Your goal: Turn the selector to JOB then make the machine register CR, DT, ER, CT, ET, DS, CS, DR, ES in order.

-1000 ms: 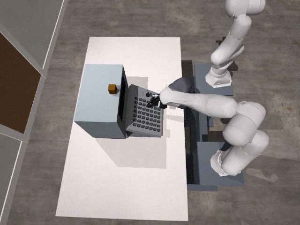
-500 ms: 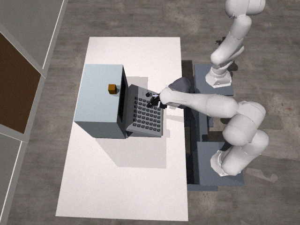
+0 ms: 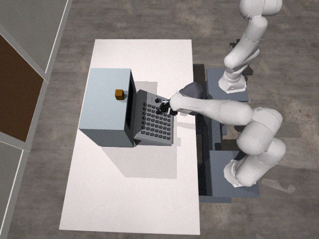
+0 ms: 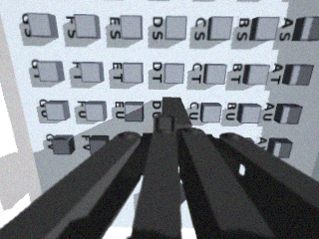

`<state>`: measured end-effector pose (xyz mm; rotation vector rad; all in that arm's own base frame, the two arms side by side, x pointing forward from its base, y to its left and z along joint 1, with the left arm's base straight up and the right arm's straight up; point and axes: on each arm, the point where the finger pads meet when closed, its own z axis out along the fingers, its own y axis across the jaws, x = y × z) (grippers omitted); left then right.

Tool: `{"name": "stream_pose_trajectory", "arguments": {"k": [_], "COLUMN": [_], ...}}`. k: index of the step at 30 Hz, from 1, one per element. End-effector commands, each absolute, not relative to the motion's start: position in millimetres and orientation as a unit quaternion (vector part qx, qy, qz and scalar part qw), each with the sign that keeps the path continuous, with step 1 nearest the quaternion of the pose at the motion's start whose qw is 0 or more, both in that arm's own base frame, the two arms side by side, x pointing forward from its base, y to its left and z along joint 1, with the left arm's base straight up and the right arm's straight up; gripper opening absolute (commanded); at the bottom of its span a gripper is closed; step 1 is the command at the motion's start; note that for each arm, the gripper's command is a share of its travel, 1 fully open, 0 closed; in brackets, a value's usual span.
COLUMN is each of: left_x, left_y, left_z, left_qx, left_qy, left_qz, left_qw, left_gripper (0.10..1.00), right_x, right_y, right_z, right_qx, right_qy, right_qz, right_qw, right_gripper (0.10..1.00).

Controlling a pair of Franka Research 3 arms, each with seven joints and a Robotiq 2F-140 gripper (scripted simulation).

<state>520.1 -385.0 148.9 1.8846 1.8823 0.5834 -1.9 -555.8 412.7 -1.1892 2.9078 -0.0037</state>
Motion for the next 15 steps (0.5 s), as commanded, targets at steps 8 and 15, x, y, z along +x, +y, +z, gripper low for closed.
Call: {"name": "stream_pose_trajectory", "arguments": {"k": [8, 15], "left_x": [520.5, 515.4], "left_y": [-385.6, -385.6], "left_z": [151.1, 158.6], "left_qx": [0.675, 0.675], "left_qy": [0.676, 0.676], "left_qz": [0.208, 0.208], "left_qw": [0.208, 0.208], "left_gripper": [0.099, 0.099], "right_x": [-2.7, -2.7], "right_y": [-554.5, -554.5], "right_z": [413.0, 413.0], "right_qx": [-0.380, -0.380], "right_qy": [0.925, 0.925], "right_qz": [0.000, 0.000], "right_qw": [0.000, 0.000], "right_gripper": [1.000, 1.000]}}
